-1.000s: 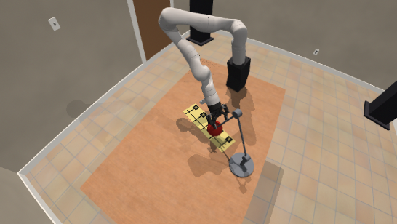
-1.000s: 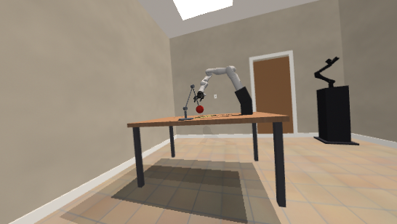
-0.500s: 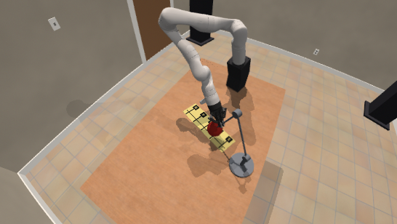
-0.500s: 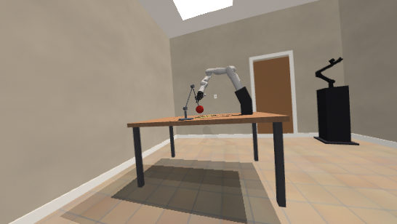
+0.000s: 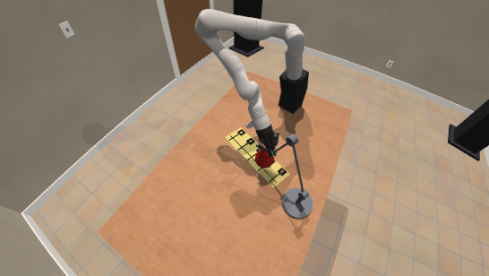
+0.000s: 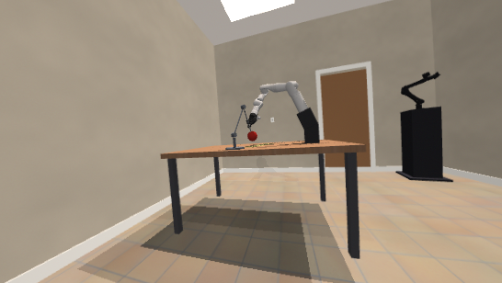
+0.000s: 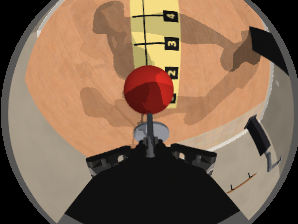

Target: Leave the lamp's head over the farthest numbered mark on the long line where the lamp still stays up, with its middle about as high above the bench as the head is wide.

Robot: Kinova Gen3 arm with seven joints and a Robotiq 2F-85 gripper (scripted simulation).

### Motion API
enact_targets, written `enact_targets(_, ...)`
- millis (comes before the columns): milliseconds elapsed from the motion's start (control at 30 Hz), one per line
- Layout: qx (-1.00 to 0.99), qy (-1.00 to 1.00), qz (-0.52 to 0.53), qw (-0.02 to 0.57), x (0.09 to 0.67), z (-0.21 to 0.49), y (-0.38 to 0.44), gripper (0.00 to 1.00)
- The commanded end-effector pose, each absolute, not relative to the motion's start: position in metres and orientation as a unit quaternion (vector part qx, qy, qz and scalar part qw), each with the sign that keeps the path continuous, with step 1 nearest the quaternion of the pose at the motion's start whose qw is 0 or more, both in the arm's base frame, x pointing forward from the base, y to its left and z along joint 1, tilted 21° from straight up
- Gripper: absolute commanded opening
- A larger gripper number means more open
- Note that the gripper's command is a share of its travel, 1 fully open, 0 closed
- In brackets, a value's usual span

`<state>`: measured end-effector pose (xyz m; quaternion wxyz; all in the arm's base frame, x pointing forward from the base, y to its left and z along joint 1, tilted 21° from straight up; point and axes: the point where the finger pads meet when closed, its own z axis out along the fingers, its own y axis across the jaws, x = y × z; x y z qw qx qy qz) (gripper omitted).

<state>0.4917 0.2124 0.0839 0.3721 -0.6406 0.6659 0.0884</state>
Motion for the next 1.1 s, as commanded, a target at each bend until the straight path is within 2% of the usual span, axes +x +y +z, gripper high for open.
enact_targets(0,-0.641,0.666,0.088,0.373,0.492,0.085,0.213,0.00)
enact_targets(1067,-0.645,0.662,0.090,0.370,0.487,0.072,0.146,0.00)
